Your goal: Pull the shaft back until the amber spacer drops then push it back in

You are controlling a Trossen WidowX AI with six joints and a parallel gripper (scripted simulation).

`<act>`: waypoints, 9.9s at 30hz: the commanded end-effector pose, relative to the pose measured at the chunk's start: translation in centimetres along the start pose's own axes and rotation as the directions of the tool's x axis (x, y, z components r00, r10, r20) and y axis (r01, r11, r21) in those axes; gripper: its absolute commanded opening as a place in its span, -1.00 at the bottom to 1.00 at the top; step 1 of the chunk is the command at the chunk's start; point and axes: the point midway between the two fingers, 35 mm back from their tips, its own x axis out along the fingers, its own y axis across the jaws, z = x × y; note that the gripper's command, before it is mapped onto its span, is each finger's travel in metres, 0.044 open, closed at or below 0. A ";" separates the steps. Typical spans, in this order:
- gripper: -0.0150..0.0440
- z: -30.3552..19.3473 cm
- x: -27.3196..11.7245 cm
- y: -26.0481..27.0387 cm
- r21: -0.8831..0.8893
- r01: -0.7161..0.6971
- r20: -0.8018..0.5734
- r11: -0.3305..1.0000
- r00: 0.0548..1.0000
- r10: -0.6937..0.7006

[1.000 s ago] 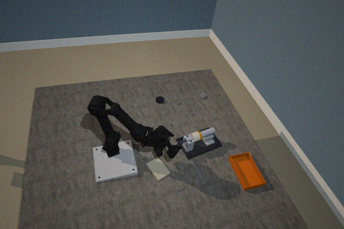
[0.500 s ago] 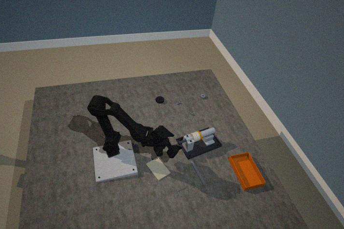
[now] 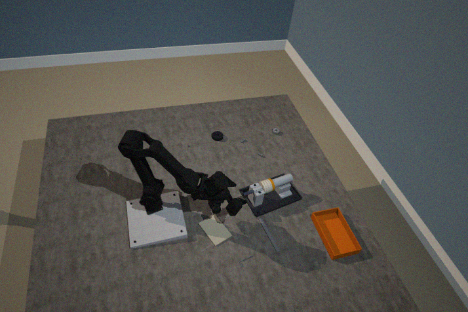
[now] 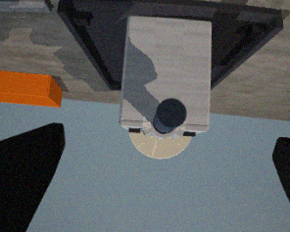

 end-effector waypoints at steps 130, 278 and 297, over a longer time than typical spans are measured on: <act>-0.42 0.0 5.9 -0.2 -0.003 0.006 -0.004 1.000 1.000 -0.006; -0.49 1.5 3.4 -0.1 0.003 0.002 -0.001 1.000 1.000 -0.002; -0.49 1.6 3.3 -0.1 0.003 0.002 -0.001 1.000 1.000 -0.002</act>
